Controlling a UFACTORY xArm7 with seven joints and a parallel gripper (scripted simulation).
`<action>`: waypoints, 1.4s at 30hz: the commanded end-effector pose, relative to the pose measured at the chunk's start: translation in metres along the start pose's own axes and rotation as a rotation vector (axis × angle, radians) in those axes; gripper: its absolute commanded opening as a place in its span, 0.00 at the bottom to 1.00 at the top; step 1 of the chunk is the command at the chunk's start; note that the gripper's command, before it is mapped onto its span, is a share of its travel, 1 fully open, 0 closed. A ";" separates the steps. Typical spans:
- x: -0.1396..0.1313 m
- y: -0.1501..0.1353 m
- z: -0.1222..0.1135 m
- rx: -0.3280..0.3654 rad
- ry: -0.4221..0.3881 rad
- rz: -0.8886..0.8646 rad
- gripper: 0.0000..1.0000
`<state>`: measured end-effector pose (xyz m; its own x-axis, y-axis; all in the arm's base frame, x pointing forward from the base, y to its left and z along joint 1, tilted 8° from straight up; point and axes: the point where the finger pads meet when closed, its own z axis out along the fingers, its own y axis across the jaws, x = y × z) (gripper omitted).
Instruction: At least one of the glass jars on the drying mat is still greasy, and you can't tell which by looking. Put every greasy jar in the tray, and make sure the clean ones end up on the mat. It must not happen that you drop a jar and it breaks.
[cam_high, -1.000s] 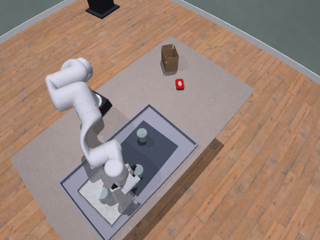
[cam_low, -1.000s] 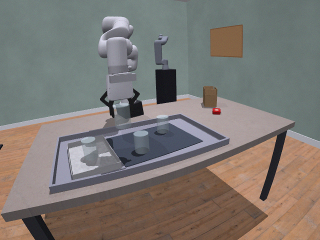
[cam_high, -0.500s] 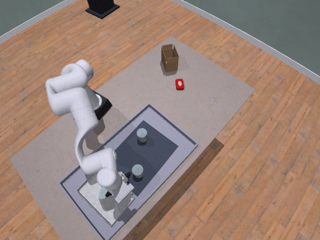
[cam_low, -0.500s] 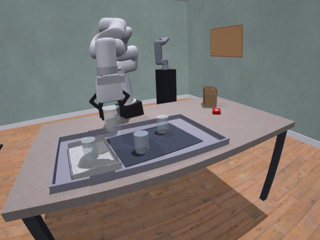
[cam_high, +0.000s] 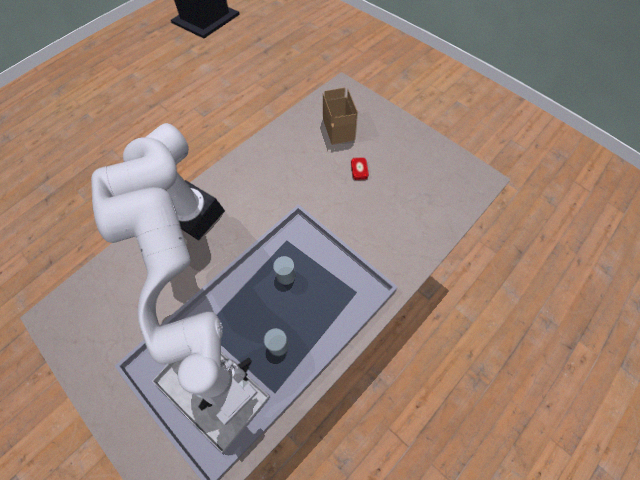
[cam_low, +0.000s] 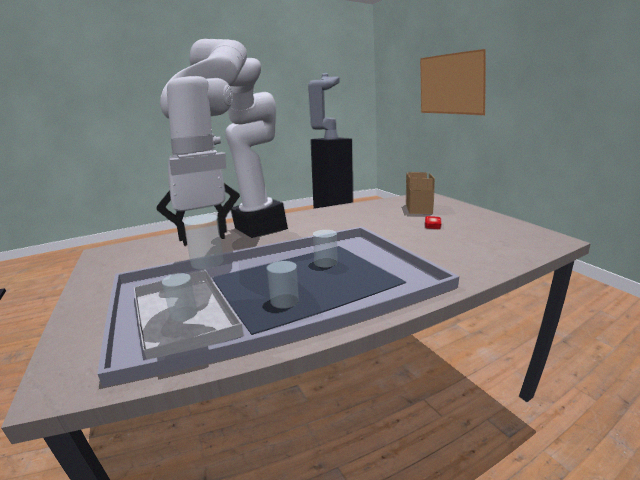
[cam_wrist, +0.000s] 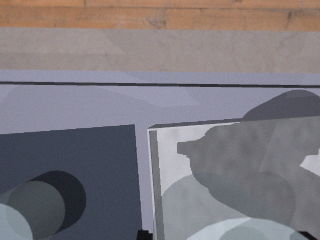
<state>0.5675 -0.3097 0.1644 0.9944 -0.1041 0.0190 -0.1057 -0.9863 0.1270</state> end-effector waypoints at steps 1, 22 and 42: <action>0.004 0.014 -0.003 -0.002 0.005 0.000 0.00; 0.011 0.063 -0.003 -0.002 0.005 0.000 0.00; 0.012 0.063 0.033 -0.002 0.005 0.000 0.00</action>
<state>0.5708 -0.3759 0.1434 0.9943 -0.1049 0.0174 -0.1063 -0.9864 0.1254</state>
